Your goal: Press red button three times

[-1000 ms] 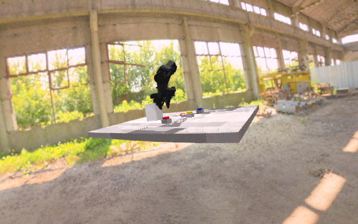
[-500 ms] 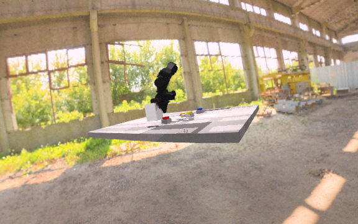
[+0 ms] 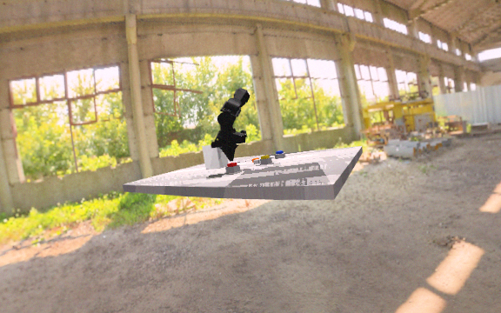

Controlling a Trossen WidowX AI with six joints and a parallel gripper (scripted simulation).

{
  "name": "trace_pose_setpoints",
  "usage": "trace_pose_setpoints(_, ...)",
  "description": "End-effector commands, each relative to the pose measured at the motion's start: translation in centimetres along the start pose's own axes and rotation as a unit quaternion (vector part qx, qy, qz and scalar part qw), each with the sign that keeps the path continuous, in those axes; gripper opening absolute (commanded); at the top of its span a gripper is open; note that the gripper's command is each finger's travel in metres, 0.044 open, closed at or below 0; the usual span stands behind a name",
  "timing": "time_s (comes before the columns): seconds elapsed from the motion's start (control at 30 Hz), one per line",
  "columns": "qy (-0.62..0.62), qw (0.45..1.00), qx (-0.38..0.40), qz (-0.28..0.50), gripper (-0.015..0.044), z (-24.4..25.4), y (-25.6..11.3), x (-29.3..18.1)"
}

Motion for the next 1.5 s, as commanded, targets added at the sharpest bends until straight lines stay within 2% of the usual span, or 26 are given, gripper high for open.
trace_pose_setpoints(0.0,0.003,1.000,0.004,0.001,0.0020,0.1,0.8,-0.1)
trace_pose_setpoints(0.9,0.003,1.000,0.004,0.001,0.0020,0.1,1.6,-0.1)
trace_pose_setpoints(1.03,0.003,1.000,0.003,0.001,0.0020,0.1,-1.6,-0.1)
trace_pose_setpoints(1.47,0.003,1.000,0.003,0.001,0.0020,0.1,-0.4,-0.1)
Point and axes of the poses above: the point midway between the two fingers, 35 mm back from their tips, its own y axis out along the fingers, its own z axis across the jaws, x = y × z, the point moved 10 cm from there along -y, back along the fingers, and after that the axes turned 7 degrees about y, right-handed, at the moved point
